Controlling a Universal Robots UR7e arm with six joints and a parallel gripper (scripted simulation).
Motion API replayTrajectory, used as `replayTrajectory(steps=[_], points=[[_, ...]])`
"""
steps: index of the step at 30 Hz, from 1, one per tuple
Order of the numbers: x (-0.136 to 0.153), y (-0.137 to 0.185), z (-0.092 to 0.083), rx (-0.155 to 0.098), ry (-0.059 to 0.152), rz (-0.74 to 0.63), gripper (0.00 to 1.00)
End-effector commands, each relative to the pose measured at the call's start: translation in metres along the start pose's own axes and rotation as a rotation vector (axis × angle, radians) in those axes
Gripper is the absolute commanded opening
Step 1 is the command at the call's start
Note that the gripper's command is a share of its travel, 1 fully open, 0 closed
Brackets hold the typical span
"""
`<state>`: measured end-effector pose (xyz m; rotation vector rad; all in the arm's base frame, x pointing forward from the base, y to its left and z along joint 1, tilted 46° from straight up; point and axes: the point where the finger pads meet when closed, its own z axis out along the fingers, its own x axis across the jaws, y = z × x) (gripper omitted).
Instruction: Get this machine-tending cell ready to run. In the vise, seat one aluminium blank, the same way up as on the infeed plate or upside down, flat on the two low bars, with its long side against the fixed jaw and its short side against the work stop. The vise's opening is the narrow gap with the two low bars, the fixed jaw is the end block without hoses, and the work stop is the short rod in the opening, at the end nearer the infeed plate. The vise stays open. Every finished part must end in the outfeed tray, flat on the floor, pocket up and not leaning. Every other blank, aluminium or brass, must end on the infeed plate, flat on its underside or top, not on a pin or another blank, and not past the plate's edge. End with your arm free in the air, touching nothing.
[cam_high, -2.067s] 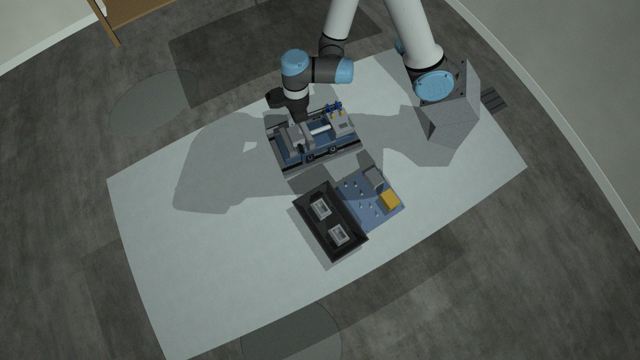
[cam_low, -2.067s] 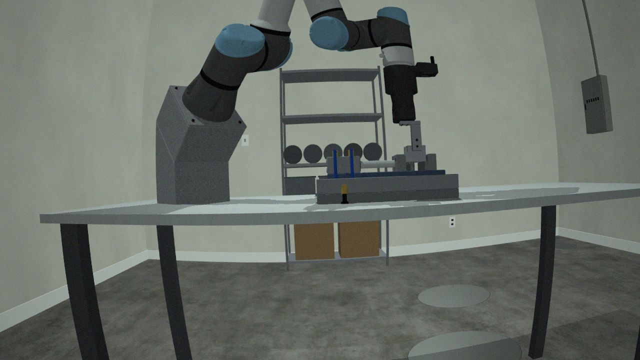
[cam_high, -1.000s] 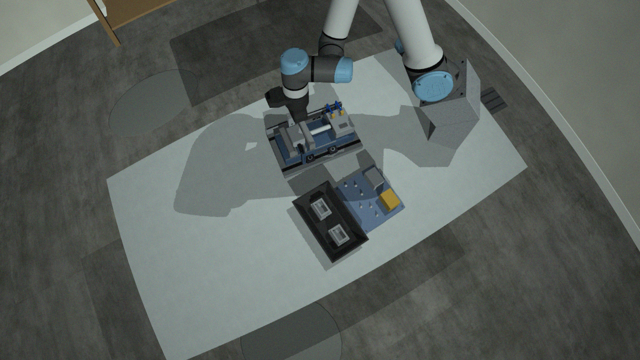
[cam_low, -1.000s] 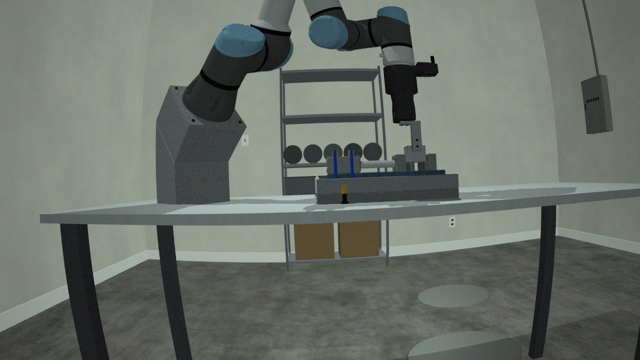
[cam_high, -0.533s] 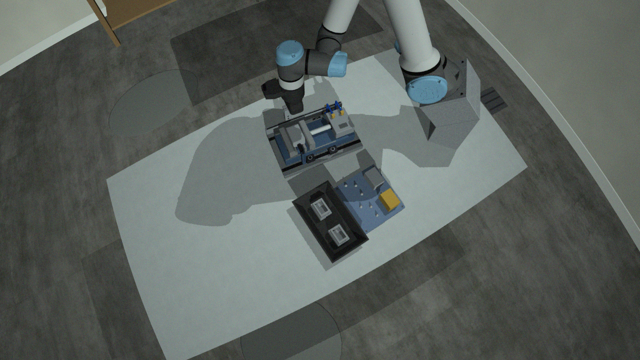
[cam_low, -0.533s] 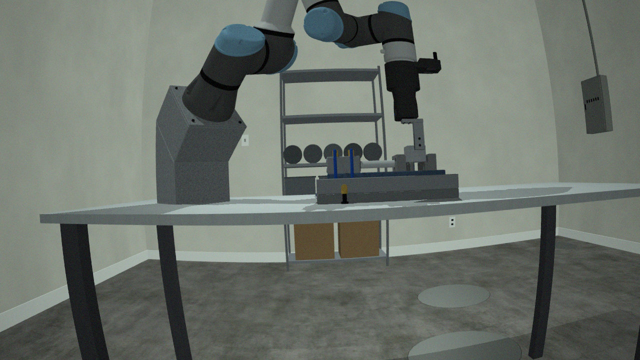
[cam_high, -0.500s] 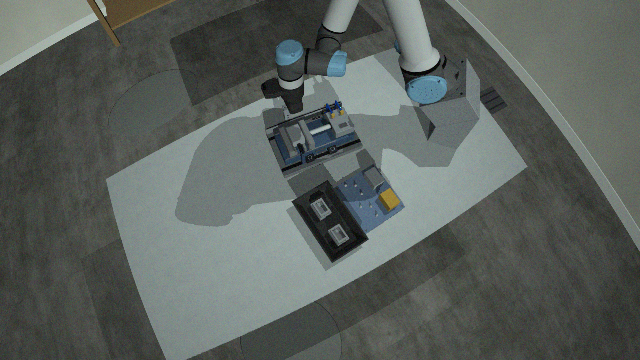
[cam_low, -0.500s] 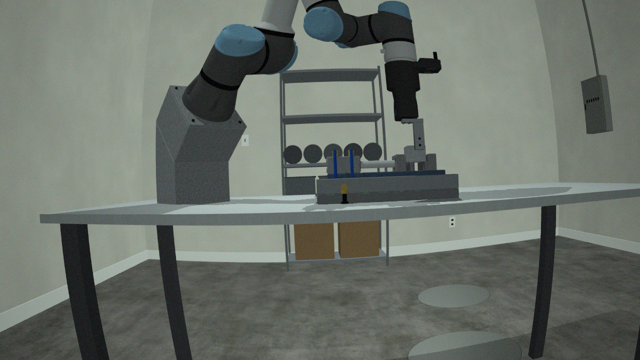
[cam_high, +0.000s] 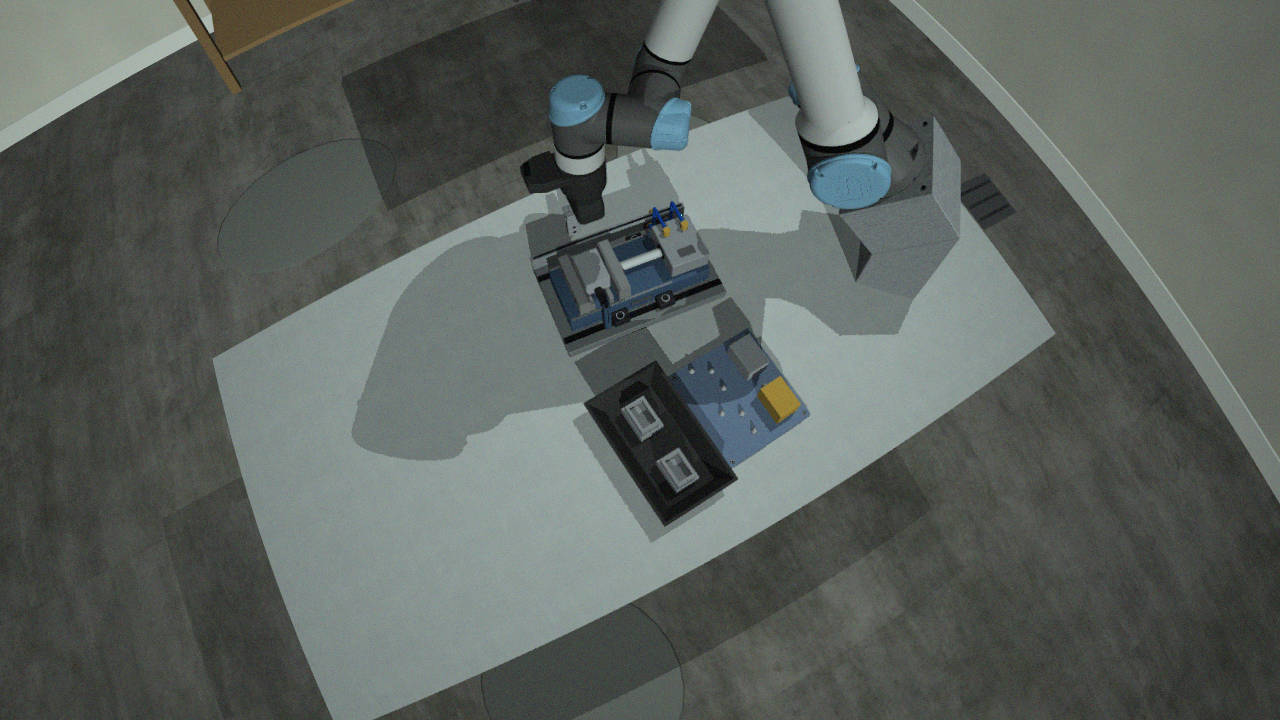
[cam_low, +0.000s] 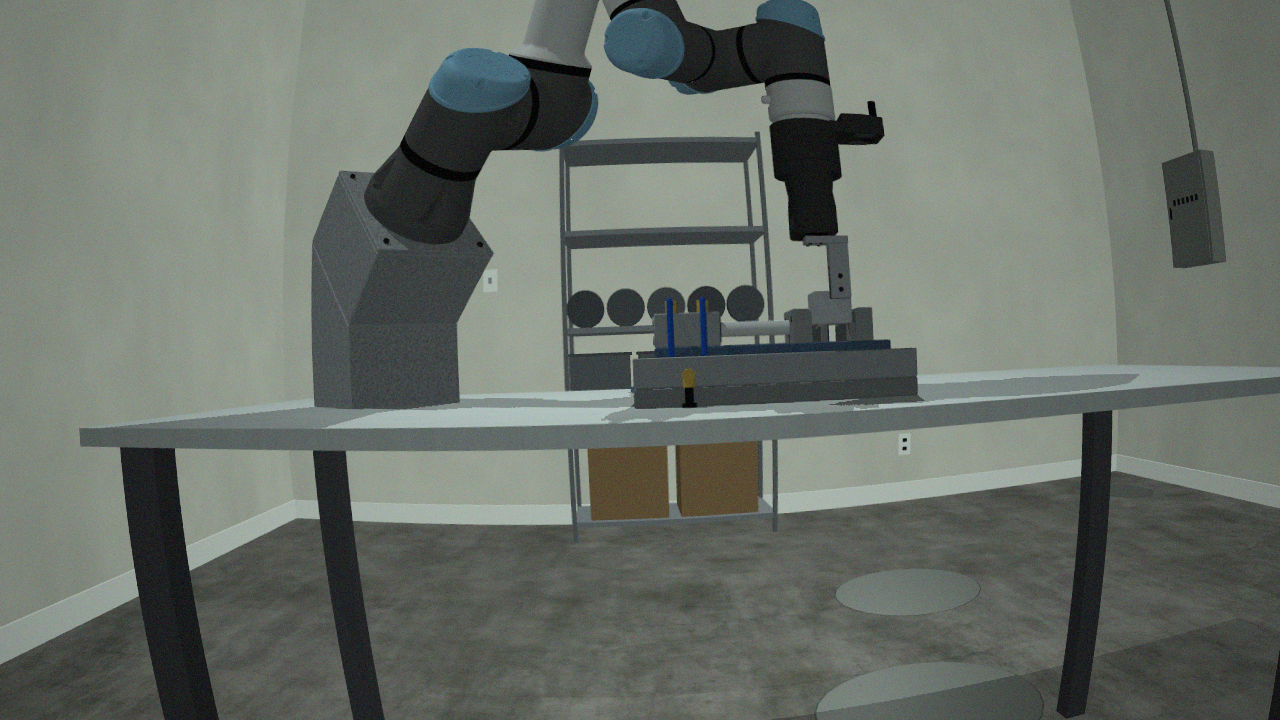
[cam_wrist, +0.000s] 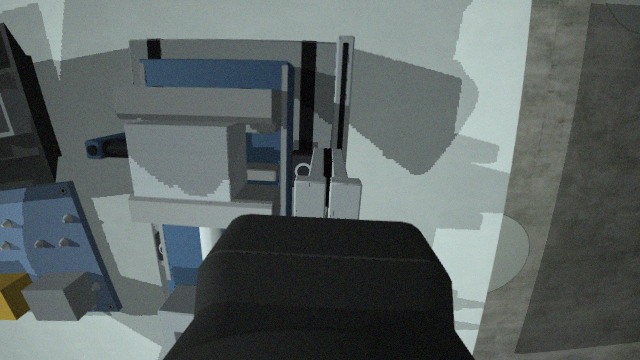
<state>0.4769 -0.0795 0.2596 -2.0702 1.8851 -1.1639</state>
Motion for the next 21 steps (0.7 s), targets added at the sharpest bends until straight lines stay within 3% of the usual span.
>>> replayTrajectory(steps=[1, 21], points=[[0.0, 0.0, -0.002, 0.002, 0.0, 0.0, 0.0], [0.0, 0.0, -0.044, 0.002, 0.0, 0.0, 0.0]])
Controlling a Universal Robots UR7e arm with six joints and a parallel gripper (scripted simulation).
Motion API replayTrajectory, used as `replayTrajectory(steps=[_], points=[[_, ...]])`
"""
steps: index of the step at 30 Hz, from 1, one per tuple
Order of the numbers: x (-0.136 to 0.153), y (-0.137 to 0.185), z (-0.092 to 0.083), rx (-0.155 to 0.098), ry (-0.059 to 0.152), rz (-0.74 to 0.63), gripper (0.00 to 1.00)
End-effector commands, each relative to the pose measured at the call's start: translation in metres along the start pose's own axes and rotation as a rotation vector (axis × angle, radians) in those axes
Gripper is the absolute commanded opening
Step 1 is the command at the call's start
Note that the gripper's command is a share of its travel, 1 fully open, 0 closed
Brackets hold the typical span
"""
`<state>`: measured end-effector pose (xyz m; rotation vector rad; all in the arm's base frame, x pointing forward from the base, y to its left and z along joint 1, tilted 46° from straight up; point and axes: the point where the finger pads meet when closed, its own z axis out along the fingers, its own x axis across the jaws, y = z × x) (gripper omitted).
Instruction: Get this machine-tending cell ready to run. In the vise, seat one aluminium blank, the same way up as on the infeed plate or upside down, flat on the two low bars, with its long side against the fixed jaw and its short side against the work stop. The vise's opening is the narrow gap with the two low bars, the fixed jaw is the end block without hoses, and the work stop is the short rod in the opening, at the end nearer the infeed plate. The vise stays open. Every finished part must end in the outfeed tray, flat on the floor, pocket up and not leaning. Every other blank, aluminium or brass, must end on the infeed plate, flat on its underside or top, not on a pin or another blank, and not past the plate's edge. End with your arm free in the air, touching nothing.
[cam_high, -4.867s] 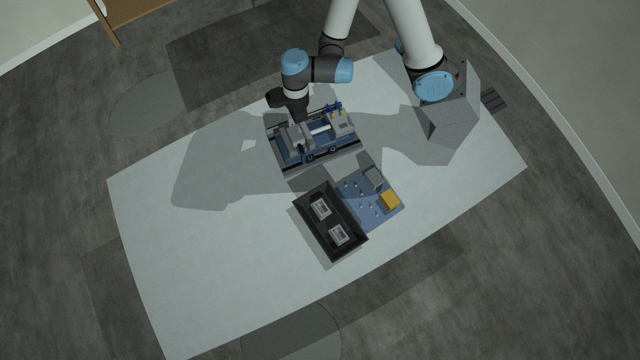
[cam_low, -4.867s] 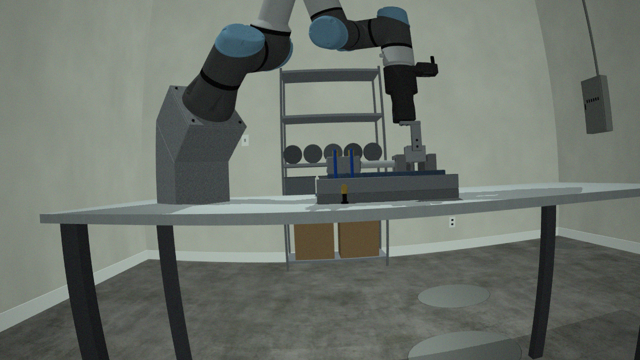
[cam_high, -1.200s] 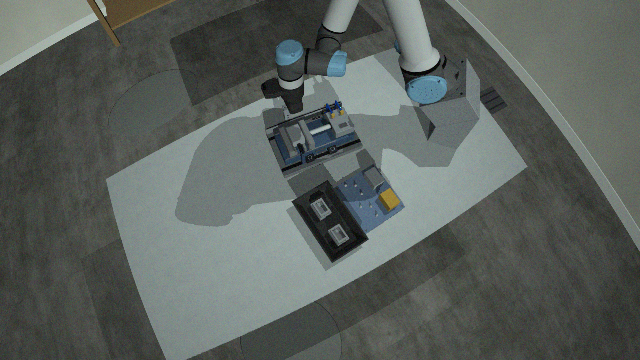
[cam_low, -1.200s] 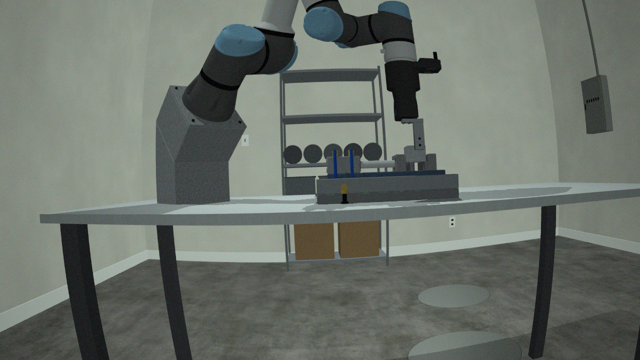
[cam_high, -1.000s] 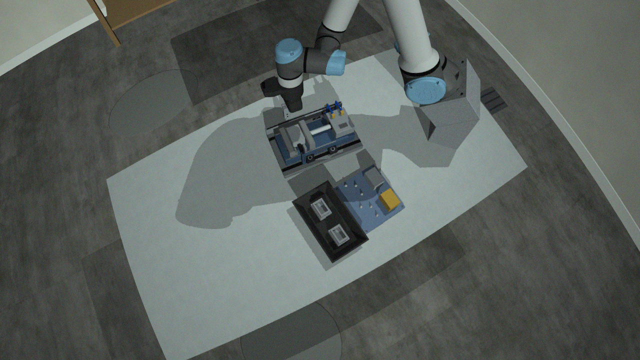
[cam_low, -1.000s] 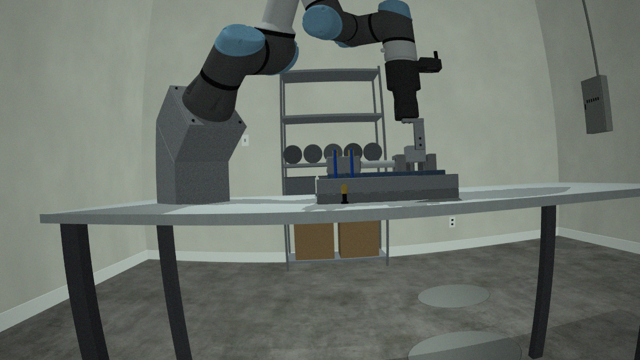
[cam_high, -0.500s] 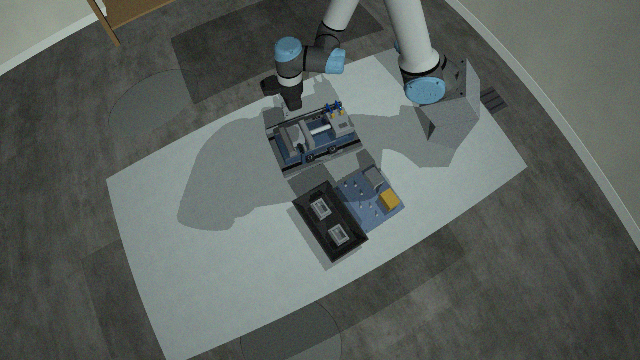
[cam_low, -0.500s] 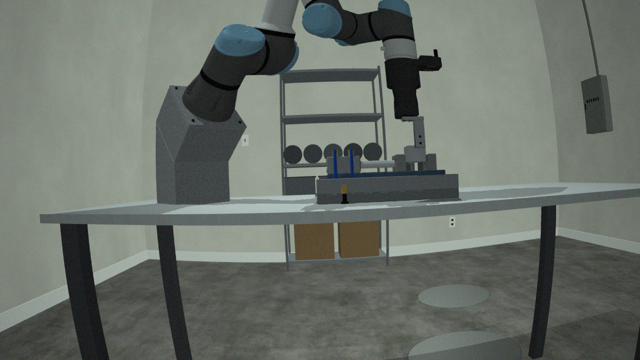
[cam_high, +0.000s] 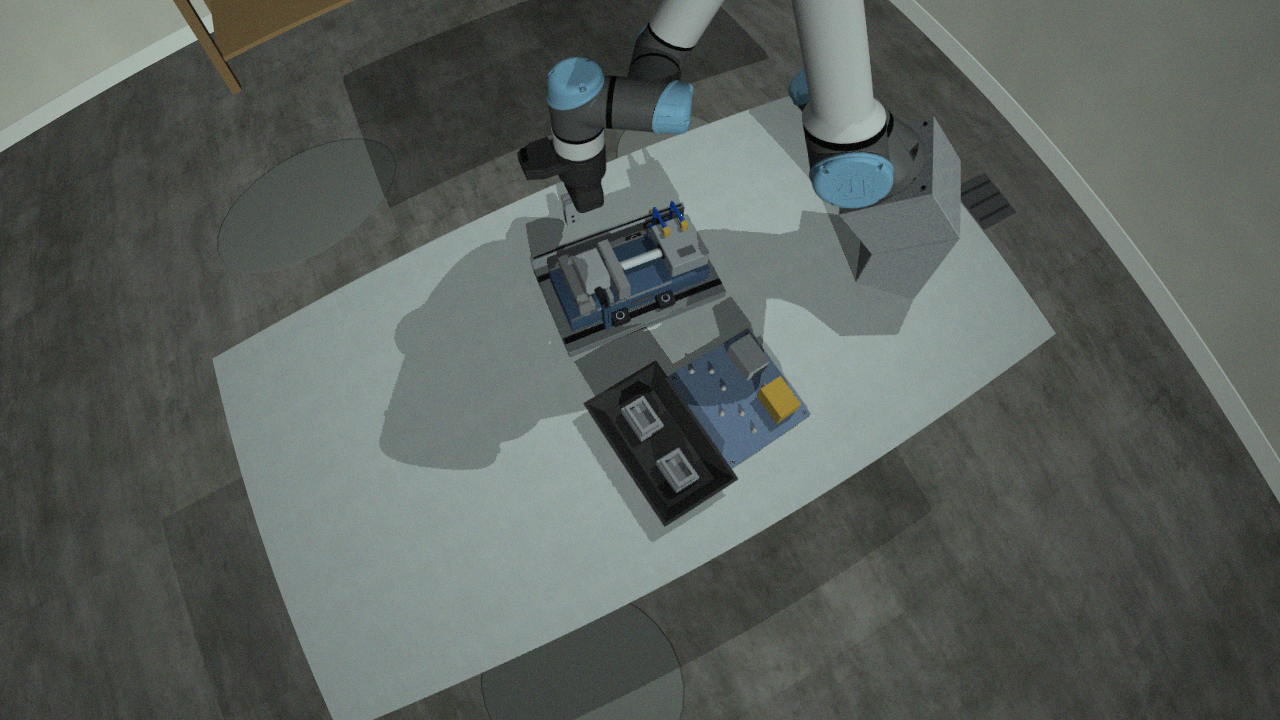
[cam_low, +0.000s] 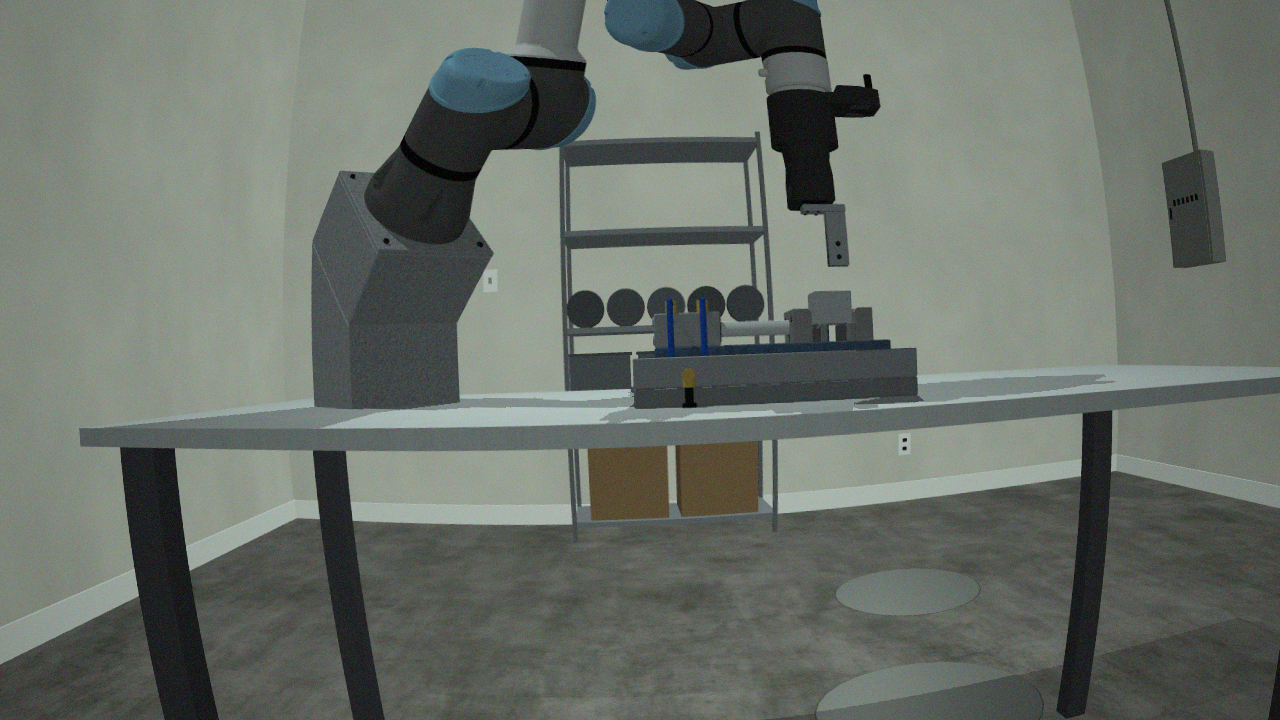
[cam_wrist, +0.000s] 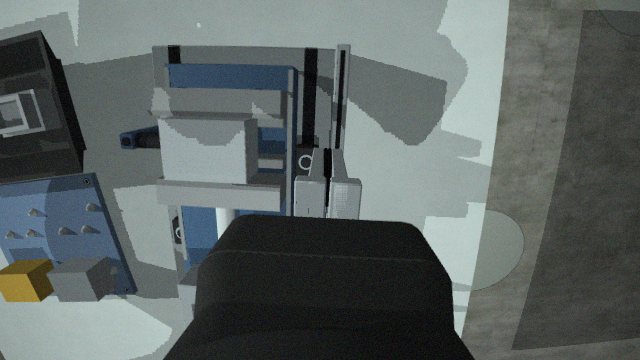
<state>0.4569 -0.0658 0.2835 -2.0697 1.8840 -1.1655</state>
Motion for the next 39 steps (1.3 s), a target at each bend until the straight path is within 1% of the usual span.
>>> replayTrajectory(steps=[1, 7, 12, 20, 39], points=[[0.0, 0.0, -0.014, 0.0, 0.0, 0.0, 0.0], [0.0, 0.0, -0.031, 0.0, 0.0, 0.0, 0.0], [0.0, 0.0, -0.04, 0.0, 0.0, 0.0, 0.0], [0.0, 0.0, -0.043, 0.0, 0.0, 0.0, 0.0], [0.0, 0.0, -0.044, 0.0, 0.0, 0.0, 0.0]])
